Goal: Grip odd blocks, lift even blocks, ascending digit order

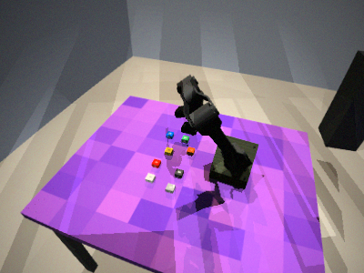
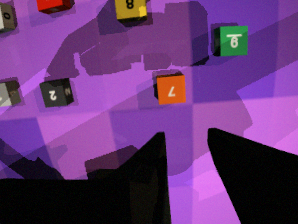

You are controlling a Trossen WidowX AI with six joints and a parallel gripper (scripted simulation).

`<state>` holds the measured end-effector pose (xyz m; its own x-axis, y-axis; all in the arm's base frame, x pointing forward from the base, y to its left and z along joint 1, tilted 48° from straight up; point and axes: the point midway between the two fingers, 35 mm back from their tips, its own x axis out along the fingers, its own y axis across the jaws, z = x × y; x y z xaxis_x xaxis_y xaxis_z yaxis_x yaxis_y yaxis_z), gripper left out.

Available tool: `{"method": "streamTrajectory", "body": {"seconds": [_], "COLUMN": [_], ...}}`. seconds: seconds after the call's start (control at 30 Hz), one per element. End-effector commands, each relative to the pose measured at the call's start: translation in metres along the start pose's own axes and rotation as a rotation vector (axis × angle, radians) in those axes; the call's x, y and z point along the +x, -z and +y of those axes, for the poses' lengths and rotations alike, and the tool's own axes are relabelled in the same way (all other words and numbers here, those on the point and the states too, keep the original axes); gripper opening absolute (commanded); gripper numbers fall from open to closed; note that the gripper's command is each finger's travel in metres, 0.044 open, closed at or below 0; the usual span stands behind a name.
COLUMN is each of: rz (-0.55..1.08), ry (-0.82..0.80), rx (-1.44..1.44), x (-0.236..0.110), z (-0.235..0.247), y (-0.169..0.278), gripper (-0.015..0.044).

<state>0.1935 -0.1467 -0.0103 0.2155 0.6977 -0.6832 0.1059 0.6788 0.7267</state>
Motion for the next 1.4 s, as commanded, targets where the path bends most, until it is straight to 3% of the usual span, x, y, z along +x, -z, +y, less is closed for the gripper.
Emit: {"method": "streamTrajectory", "body": {"seconds": [0.0,0.2,0.43,0.5,0.67,0.8,1.37], "rz": [0.004,0.0,0.0,0.0,-0.001,-0.001,-0.001], "ry": [0.004,0.002,-0.001,0.0,-0.004,-0.004,-0.005], "rx": [-0.003,-0.006,-0.007,-0.007,-0.008,-0.008,-0.008], "x": [-0.002,-0.002,-0.001,0.01,0.078,0.081,0.105], "z": [0.001,0.028,0.034,0.033,0.034,0.035,0.035], "y": [-0.009,-0.093,-0.103,-0.104,-0.103,-0.103,-0.103], "gripper": [0.012,0.012,0.012,0.0172,0.0304,0.04,0.04]}}
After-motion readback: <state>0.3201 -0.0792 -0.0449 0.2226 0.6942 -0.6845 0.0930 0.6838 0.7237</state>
